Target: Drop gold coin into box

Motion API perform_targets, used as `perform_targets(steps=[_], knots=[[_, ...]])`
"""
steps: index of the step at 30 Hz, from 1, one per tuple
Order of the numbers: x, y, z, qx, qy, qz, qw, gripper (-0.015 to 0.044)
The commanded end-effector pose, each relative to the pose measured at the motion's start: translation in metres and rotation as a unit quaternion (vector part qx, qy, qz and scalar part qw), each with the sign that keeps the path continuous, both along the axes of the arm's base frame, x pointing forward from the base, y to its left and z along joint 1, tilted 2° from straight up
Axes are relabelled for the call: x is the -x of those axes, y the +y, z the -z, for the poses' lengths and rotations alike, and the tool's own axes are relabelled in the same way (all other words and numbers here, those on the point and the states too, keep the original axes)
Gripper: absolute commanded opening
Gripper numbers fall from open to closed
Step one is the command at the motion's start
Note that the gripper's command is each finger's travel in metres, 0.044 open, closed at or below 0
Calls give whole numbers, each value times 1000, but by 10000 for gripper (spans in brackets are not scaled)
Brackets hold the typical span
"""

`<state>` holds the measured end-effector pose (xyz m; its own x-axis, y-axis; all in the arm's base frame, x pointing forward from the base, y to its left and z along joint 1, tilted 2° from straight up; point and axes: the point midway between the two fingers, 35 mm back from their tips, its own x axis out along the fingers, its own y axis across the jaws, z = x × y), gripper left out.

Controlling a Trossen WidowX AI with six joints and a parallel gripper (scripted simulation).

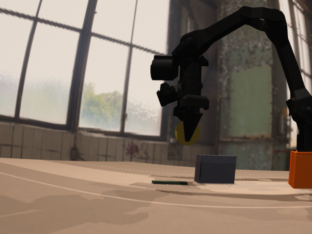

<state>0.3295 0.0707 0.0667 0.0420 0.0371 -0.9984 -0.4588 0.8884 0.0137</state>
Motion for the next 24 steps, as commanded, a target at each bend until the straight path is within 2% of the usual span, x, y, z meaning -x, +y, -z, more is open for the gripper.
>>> perform_targets(steps=[1, 24], knots=[[5, -9, -1, -2, -2, -1, 1000, 0], [39, -57, 4, 0, 0, -2, 1000, 0]])
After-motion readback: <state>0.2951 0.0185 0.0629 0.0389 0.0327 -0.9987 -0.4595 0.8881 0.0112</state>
